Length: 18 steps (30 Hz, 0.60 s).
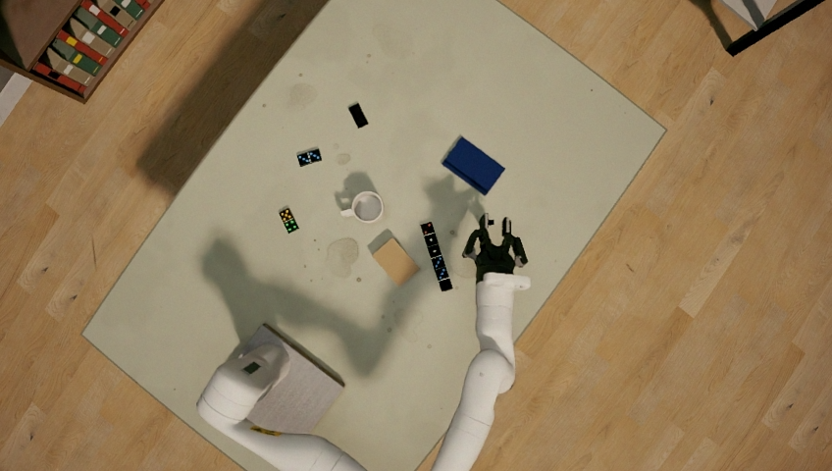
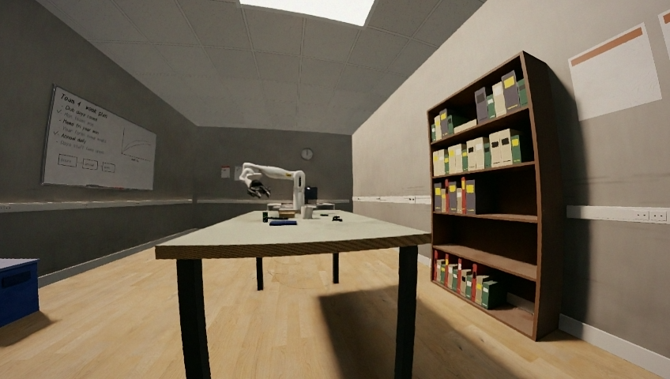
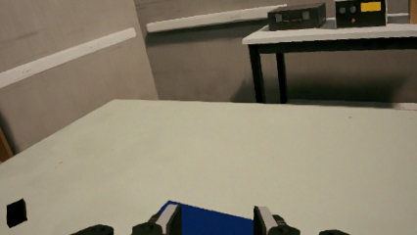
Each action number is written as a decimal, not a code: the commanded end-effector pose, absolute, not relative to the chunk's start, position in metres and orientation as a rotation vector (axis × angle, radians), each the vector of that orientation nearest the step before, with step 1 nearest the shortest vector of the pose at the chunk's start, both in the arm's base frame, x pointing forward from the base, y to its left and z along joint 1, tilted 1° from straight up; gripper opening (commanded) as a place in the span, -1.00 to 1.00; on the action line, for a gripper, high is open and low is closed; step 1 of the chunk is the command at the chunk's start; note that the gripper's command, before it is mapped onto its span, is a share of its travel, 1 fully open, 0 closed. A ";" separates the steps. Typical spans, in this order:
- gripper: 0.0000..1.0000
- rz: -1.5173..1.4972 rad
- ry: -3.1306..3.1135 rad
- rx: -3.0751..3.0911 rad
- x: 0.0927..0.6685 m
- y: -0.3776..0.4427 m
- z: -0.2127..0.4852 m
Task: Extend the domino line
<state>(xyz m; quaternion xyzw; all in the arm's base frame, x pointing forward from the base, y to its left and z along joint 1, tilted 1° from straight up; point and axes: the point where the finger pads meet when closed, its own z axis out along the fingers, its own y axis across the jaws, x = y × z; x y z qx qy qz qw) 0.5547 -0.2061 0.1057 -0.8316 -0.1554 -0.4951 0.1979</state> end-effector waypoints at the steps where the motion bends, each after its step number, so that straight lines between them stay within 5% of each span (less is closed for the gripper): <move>1: -0.03 -1.364 -0.410 -2.354 0.555 -0.206 0.106; 18: -0.03 -1.206 -0.242 -2.502 0.558 -0.207 0.106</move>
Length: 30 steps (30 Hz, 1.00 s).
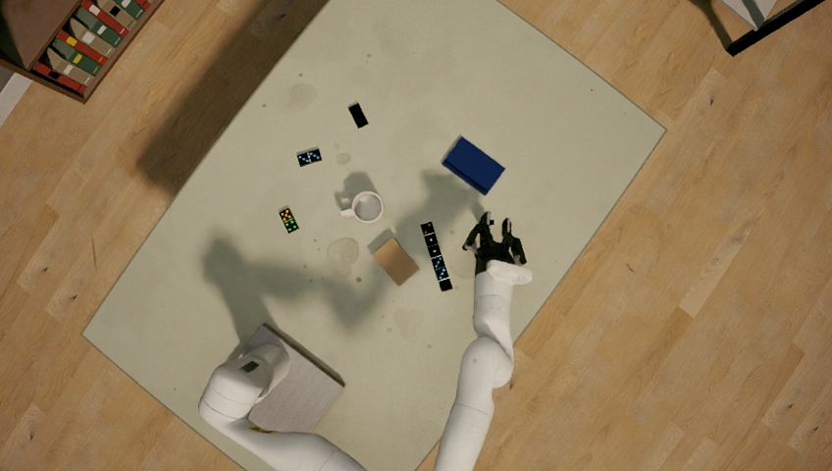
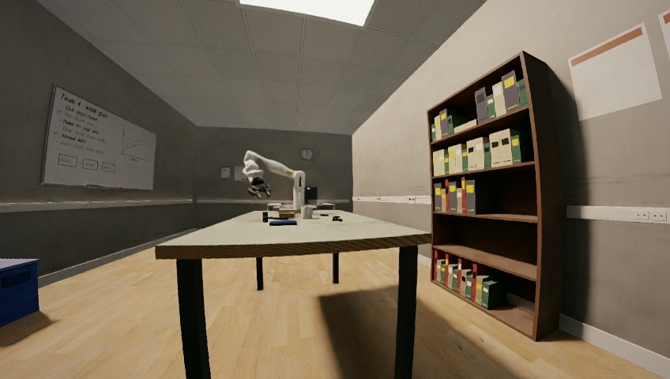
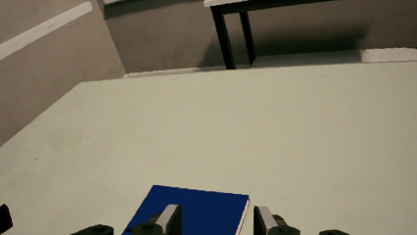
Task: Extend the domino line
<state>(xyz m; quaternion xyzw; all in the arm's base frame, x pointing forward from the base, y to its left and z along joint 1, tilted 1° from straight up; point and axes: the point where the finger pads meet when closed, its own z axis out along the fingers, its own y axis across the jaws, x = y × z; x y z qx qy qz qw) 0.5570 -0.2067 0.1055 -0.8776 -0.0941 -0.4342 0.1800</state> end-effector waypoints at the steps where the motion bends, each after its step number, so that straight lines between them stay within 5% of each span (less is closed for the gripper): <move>1: -0.03 -1.206 -0.242 -2.502 0.558 -0.207 0.106; 30: -0.03 -0.737 0.197 -2.789 0.564 -0.208 0.105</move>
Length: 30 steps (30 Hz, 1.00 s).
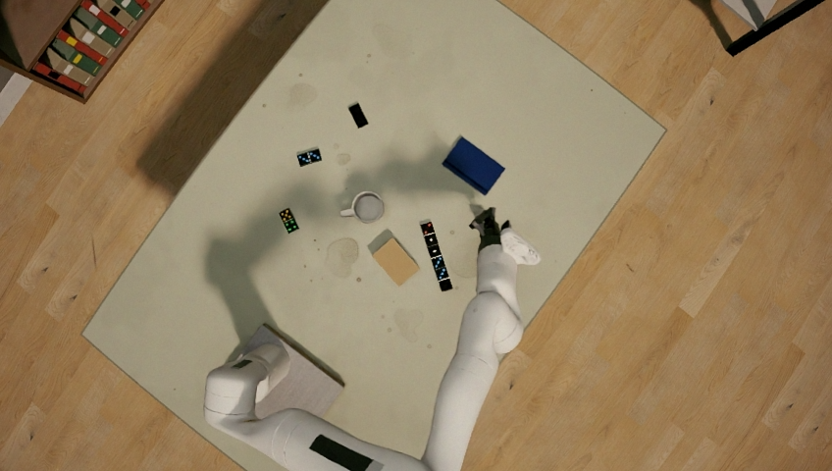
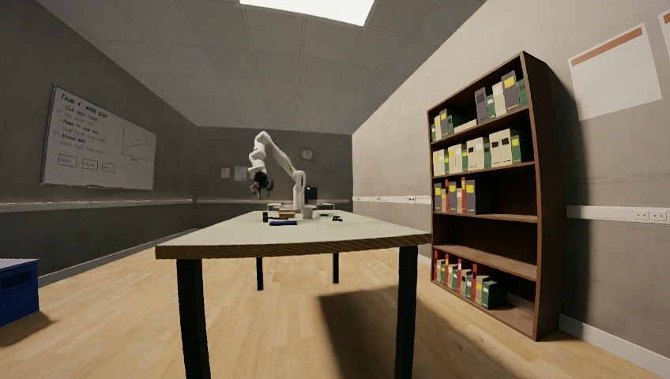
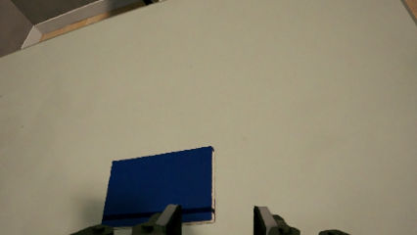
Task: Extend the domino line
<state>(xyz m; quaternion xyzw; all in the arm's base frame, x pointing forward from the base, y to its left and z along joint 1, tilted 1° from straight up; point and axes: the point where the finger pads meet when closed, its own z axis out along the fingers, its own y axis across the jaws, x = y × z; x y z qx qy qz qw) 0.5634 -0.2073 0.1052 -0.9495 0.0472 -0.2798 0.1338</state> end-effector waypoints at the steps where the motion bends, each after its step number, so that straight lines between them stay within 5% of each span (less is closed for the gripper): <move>1: -0.03 -0.716 0.216 -2.798 0.565 -0.208 0.104; 30: -0.03 -0.288 0.584 -2.921 0.570 -0.209 0.105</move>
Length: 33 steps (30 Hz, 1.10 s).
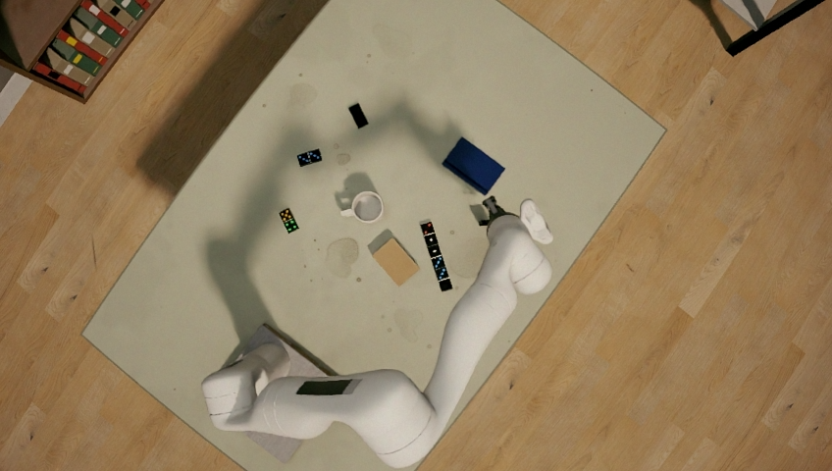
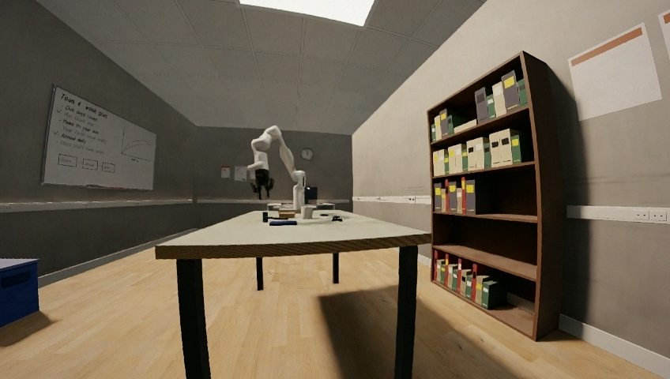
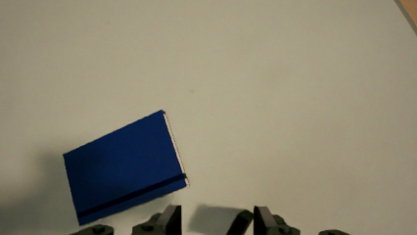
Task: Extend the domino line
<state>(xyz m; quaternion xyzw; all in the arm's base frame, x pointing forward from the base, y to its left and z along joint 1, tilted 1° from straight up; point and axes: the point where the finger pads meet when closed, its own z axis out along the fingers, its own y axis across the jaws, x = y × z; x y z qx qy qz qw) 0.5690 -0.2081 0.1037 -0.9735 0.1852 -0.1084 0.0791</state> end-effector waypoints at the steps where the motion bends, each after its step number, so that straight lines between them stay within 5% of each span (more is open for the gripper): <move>1: -0.03 -0.274 0.595 -2.923 0.570 -0.209 0.105; 33: -0.03 0.038 0.843 -2.944 0.574 -0.208 0.105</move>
